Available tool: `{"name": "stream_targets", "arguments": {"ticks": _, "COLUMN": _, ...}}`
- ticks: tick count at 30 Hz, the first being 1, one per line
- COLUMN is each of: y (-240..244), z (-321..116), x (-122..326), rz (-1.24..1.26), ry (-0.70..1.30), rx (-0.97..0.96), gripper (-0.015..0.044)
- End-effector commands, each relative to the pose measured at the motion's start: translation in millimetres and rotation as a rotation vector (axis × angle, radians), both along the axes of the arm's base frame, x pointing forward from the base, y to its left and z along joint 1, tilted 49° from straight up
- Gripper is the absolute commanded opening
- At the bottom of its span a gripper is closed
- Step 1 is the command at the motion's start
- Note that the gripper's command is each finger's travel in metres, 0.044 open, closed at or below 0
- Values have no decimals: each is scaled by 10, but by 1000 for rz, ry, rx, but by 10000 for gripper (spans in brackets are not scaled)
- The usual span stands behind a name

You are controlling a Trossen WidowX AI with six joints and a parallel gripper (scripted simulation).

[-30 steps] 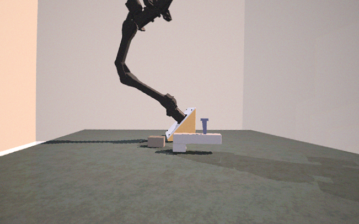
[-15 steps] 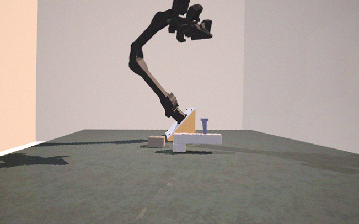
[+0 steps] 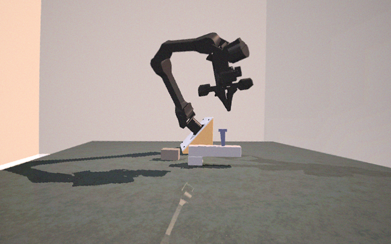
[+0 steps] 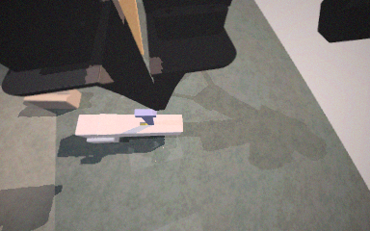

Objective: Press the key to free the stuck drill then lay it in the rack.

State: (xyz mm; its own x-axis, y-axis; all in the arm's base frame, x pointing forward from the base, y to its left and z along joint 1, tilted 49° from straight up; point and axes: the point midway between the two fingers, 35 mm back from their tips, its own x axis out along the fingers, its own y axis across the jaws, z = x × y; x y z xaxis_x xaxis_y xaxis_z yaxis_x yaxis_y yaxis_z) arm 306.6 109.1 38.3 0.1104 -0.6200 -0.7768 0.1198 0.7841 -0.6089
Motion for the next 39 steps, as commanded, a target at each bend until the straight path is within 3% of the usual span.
{"name": "stream_targets", "arguments": {"ticks": 1, "y": -330, "z": -200, "x": -125, "rz": -136, "ry": 28, "rx": -114, "gripper": 0}}
{"name": "stream_targets", "arguments": {"ticks": 39, "y": -604, "z": -403, "x": -178, "rz": -185, "ry": 33, "rx": -157, "gripper": 0}}
